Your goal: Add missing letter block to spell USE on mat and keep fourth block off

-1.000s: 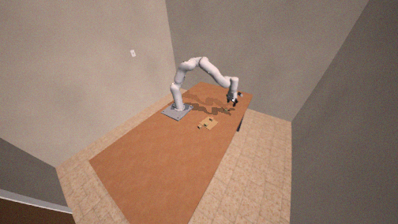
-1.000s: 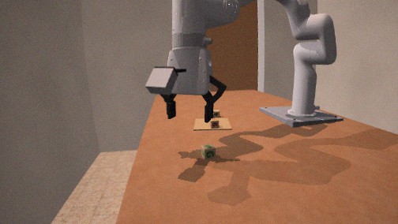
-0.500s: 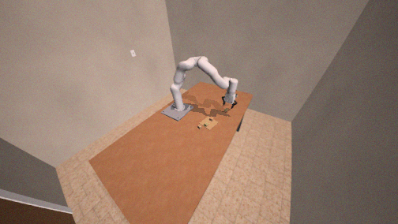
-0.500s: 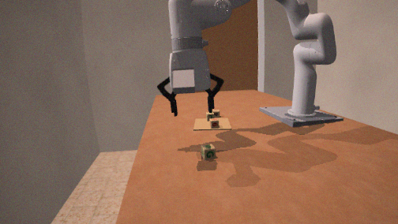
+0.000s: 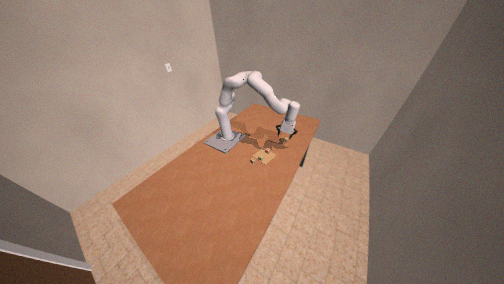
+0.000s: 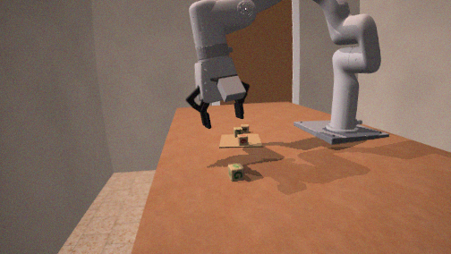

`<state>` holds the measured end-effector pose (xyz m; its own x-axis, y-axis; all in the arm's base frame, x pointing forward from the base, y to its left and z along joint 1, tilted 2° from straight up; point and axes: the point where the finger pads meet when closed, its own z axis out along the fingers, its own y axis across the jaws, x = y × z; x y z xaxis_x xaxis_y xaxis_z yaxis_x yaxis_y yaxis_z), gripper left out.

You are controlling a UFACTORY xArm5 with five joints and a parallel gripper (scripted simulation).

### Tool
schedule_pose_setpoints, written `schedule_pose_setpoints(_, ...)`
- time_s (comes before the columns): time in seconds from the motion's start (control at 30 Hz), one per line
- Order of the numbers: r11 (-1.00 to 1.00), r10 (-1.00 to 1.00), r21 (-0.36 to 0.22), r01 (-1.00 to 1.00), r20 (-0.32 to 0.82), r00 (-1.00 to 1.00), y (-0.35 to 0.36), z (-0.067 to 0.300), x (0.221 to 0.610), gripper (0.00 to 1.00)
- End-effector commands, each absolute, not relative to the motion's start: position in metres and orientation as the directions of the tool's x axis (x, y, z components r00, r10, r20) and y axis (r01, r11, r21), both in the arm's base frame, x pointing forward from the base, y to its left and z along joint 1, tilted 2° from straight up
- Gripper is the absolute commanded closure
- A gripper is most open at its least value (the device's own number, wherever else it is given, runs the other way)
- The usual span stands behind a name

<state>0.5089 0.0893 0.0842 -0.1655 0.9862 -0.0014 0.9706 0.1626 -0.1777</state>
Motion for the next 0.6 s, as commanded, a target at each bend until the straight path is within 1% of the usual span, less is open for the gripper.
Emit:
schedule_pose_setpoints(0.0,0.267,0.963,-0.197,0.943,0.024,-0.268,0.078,0.087,0.503,0.00)
schedule_pose_setpoints(0.03,0.267,0.963,-0.197,0.943,0.024,-0.268,0.078,0.087,0.503,0.00)
schedule_pose_setpoints(0.07,0.334,0.942,-0.210,0.919,0.043,-0.333,0.071,0.088,0.497,0.00)
schedule_pose_setpoints(0.13,0.354,0.935,-0.214,0.910,0.050,-0.352,0.068,0.088,0.496,0.00)
schedule_pose_setpoints(0.17,0.403,0.915,-0.222,0.888,0.067,-0.398,0.063,0.089,0.492,0.00)
schedule_pose_setpoints(0.23,0.419,0.908,-0.225,0.880,0.073,-0.414,0.061,0.089,0.490,0.00)
schedule_pose_setpoints(0.27,0.472,0.881,-0.232,0.851,0.093,-0.463,0.055,0.090,0.486,0.00)
schedule_pose_setpoints(0.57,0.649,0.761,-0.241,0.722,0.178,-0.624,0.034,0.094,0.468,0.00)
